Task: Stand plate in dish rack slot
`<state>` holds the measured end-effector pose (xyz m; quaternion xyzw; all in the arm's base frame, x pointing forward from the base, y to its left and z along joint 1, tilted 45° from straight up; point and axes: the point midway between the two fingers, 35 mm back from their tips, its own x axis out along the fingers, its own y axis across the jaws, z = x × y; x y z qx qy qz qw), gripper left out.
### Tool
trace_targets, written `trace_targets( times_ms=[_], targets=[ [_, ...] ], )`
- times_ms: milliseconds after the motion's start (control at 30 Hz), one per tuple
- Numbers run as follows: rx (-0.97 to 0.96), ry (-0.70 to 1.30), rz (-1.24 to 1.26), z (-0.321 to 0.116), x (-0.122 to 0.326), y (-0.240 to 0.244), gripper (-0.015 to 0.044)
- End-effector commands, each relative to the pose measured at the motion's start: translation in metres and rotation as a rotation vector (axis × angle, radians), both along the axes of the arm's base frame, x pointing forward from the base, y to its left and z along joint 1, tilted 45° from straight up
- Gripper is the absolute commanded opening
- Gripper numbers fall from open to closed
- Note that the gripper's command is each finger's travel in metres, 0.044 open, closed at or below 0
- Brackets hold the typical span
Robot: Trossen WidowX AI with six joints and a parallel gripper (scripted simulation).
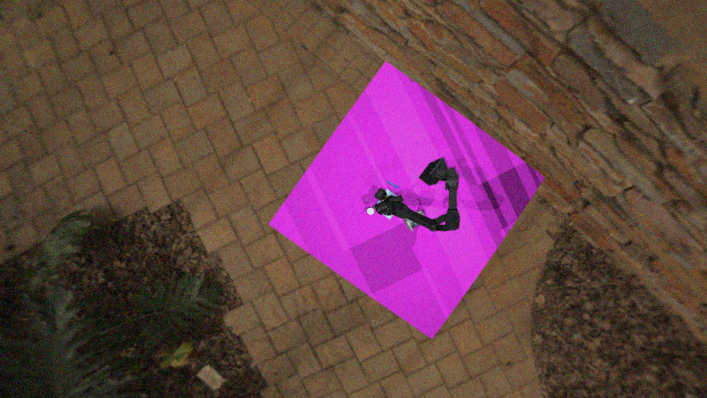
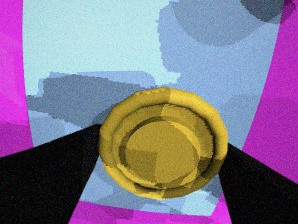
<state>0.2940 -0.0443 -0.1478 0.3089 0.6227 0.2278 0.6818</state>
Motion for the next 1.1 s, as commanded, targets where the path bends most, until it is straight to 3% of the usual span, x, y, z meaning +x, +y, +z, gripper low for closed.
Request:
trace_targets(
  times_ms=[0, 267, 1067],
  targets=[
    [0.001, 0.002, -0.004, 0.002, 0.001, -0.003, 0.0202],
    [-0.010, 0.003, -0.007, 0.033, 0.003, -0.042, 0.0000],
    [-0.004, 0.007, -0.007, 0.117, -0.008, -0.128, 0.0000]
  ],
)
